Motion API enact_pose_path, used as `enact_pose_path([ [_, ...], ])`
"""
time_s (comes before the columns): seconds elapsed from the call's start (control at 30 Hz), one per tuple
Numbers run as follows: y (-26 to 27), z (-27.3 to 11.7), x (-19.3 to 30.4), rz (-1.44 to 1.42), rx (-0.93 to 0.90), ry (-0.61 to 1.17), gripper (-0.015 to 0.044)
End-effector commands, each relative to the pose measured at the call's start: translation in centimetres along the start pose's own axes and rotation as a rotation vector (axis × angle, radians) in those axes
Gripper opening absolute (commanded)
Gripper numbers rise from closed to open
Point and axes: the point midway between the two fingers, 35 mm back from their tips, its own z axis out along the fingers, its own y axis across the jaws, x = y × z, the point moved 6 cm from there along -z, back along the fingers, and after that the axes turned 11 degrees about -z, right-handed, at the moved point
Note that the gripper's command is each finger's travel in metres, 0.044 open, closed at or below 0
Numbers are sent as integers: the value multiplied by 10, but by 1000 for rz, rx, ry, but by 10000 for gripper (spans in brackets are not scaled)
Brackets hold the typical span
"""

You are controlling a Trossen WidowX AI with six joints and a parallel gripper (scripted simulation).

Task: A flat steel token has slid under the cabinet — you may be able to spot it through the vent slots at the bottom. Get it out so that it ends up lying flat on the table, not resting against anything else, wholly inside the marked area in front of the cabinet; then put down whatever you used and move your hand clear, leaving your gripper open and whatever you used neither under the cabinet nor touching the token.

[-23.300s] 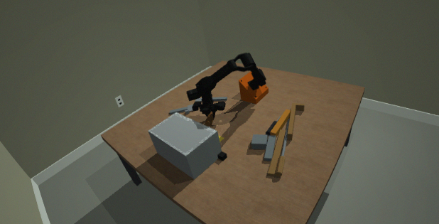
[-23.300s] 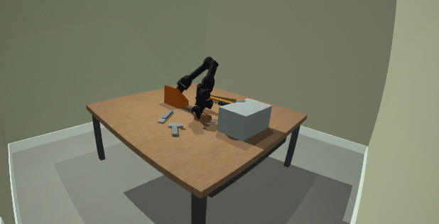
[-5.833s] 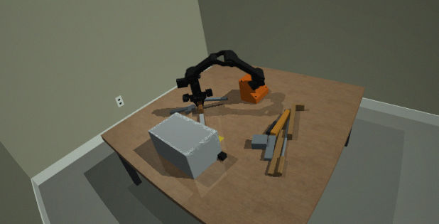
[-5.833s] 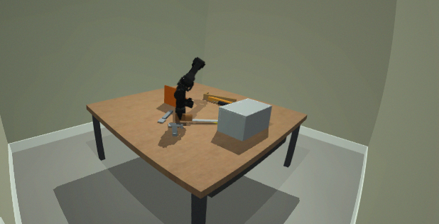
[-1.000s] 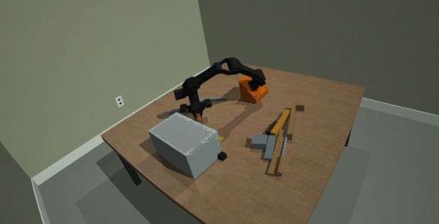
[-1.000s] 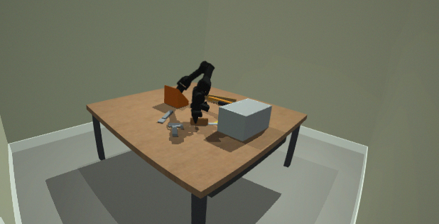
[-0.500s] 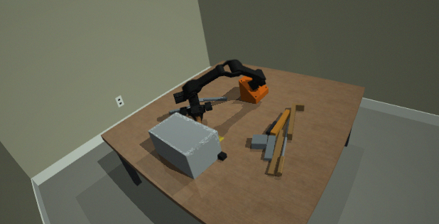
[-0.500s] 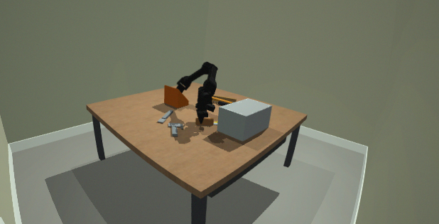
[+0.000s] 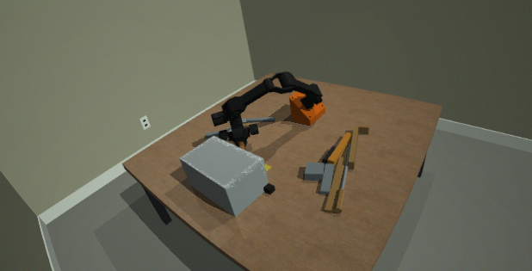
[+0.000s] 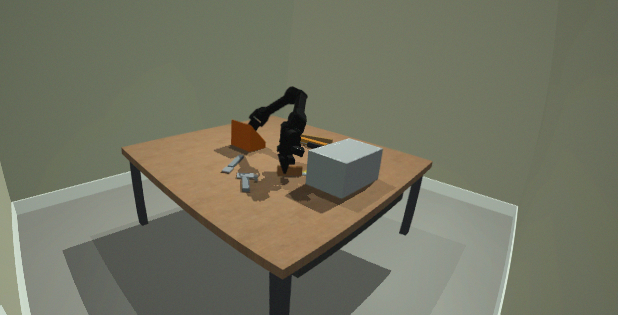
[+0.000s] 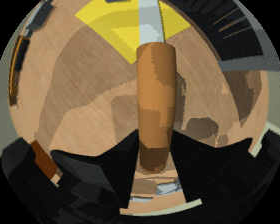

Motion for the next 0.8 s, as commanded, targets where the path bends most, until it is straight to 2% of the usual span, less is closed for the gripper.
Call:
enact_pose_path([
  [0.0, 4, 1, -1, 4, -3, -5, 0],
  [0.4, 12, 1, -1, 4, -4, -5, 0],
  [0.77, 15, 1, 22, 4, -3, -4, 0],
])
